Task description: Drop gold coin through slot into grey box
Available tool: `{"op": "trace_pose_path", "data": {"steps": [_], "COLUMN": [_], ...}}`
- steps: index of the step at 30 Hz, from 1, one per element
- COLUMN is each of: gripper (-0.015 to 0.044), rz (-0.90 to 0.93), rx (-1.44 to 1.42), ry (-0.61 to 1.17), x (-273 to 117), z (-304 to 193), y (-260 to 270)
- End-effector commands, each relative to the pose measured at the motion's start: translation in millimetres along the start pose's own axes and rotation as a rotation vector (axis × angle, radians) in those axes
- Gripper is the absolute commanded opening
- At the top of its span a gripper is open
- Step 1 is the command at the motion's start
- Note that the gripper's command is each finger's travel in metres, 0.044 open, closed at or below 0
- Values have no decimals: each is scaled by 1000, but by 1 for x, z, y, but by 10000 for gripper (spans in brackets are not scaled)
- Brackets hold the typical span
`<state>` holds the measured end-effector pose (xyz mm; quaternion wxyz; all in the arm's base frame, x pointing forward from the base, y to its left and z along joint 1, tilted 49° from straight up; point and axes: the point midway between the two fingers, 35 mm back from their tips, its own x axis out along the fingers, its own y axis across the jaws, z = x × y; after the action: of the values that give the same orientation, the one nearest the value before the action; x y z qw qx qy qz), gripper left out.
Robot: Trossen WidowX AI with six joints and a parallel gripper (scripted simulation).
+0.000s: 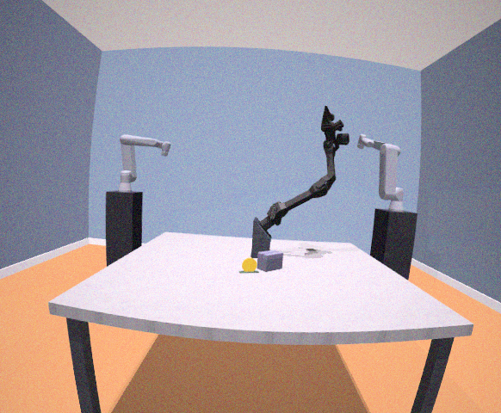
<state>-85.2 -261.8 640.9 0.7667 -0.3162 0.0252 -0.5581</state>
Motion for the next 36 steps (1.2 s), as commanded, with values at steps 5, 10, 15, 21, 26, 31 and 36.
{"op": "trace_pose_path", "data": {"steps": [5, 10, 15, 21, 26, 31, 36], "gripper": [269, 161, 161, 161, 161, 161, 161], "rz": [45, 120, 226, 369, 506, 608, 723], "rx": [126, 313, 553, 798, 907, 1070, 1225], "ry": [-5, 15, 87, 206, 301, 462, 687], "x": [22, 57, 93, 130, 151, 162, 159], "z": [-27, -68, -115, -162, -190, -219, -245], "y": [6, 25, 64, 131, 200, 269, 357]}}
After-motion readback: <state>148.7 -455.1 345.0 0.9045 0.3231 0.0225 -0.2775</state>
